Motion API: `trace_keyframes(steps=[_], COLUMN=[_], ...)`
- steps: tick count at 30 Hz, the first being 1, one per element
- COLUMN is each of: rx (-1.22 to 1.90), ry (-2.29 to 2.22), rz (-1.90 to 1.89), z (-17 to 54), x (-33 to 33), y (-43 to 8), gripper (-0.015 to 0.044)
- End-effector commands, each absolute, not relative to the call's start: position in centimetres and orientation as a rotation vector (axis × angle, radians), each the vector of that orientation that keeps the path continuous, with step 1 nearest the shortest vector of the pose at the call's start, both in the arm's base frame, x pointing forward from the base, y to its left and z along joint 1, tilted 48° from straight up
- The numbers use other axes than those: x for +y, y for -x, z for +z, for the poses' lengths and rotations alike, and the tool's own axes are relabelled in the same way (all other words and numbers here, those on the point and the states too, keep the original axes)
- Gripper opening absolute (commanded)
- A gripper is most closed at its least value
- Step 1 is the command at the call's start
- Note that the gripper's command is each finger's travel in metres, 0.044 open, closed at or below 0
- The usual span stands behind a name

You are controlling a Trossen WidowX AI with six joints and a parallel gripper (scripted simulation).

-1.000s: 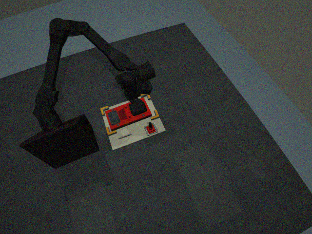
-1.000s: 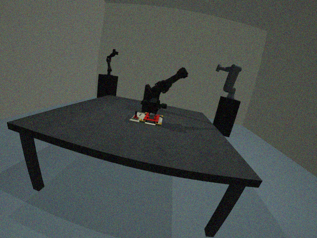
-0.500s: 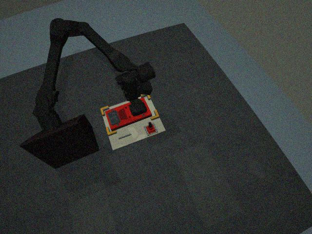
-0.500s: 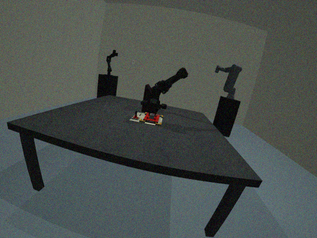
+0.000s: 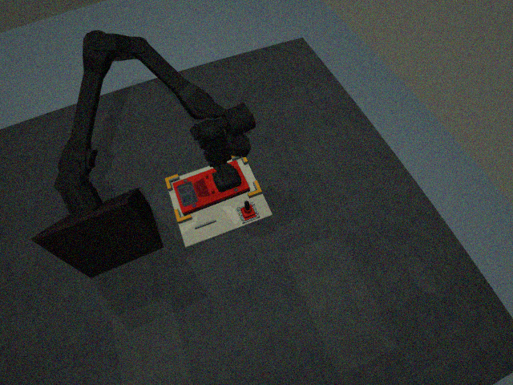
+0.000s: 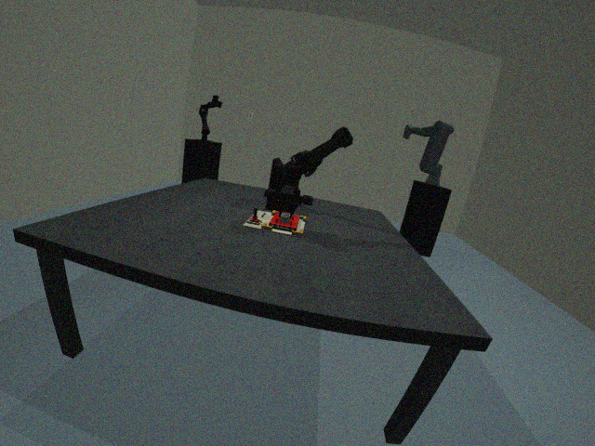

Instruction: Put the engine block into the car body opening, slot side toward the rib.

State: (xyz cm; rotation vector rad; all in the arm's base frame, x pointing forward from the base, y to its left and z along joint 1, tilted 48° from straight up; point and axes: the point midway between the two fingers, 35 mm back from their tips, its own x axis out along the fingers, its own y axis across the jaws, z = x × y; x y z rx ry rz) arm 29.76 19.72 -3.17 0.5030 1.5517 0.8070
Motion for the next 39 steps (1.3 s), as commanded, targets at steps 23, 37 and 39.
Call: trace_keyframes(steps=[23,37,39], rx=[1.553,1.554,1.554], ry=[-0.506,-0.507,-0.507], rz=[0.806,0.805,0.805], z=[-2.5,-2.3,-2.3], x=[18.9,18.6,18.6], y=[-29.9,-30.0,-30.0], gripper=[0.0440,0.0230,0.0177])
